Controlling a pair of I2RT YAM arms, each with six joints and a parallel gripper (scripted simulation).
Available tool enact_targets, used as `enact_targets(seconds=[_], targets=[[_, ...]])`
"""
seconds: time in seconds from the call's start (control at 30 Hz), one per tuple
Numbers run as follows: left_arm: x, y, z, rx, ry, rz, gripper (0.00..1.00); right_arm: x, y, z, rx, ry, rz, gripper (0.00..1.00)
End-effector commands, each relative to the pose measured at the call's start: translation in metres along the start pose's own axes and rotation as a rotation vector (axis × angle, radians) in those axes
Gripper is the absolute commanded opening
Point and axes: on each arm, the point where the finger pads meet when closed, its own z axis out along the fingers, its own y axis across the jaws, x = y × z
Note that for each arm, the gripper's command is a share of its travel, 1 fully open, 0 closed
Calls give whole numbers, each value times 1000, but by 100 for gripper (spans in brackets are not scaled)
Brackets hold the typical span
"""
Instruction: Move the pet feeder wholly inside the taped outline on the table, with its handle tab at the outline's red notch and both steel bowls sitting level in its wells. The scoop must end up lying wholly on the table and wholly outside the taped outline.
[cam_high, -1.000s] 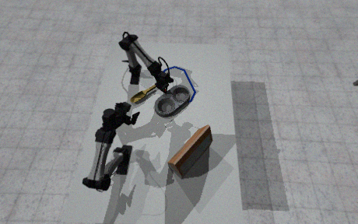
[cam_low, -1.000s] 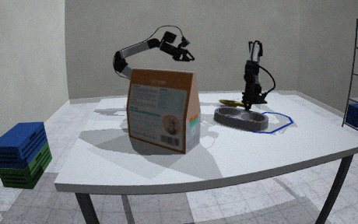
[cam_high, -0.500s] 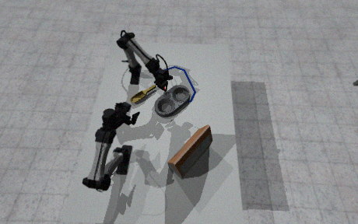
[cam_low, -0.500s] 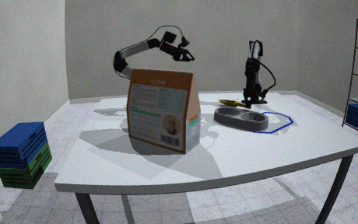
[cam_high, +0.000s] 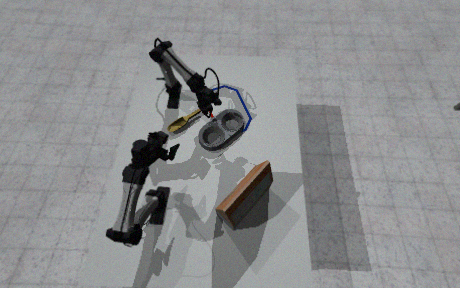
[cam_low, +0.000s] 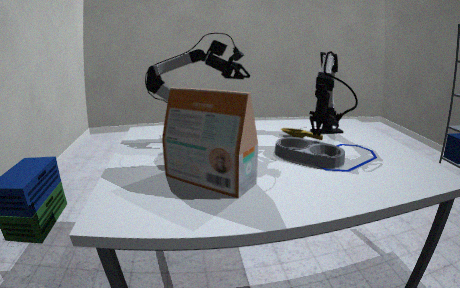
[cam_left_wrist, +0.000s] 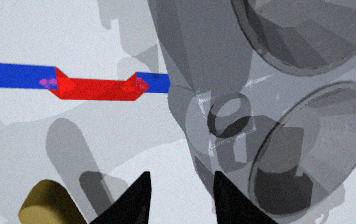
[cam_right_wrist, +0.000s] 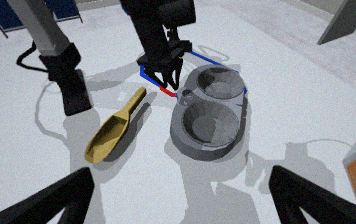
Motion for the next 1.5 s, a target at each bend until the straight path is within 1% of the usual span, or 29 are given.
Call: enact_targets(seconds=[0.0,0.4,0.47,0.6,0.83,0.97,1.03,1.17,1.47], targets=[[8,-3,-3,-21,71,260,37,-1,1,1,-3,-5,-1,100],[0,7,-6,-103,95,791,37,-1,1,1,-3,-5,-1,100],[0,7,-6,-103,95,791,37,-1,1,1,-3,-5,-1,100],[-5,10,-8,-133,122,1027,37,-1,1,1,-3,-5,-1,100],[-12,11,-9,-163,167,1342,37,-1,1,1,-3,-5,-1,100],[-16,11,-10,-174,195,1521,37,-1,1,1,-3,-5,-1,100],[-16,11,-10,-174,195,1521,37,-1,1,1,-3,-5,-1,100],[-22,11,-10,-182,236,1756,37,-1,1,1,-3,-5,-1,100],[-32,6,-10,-171,310,2163,37,-1,1,1,-3,-5,-1,100]])
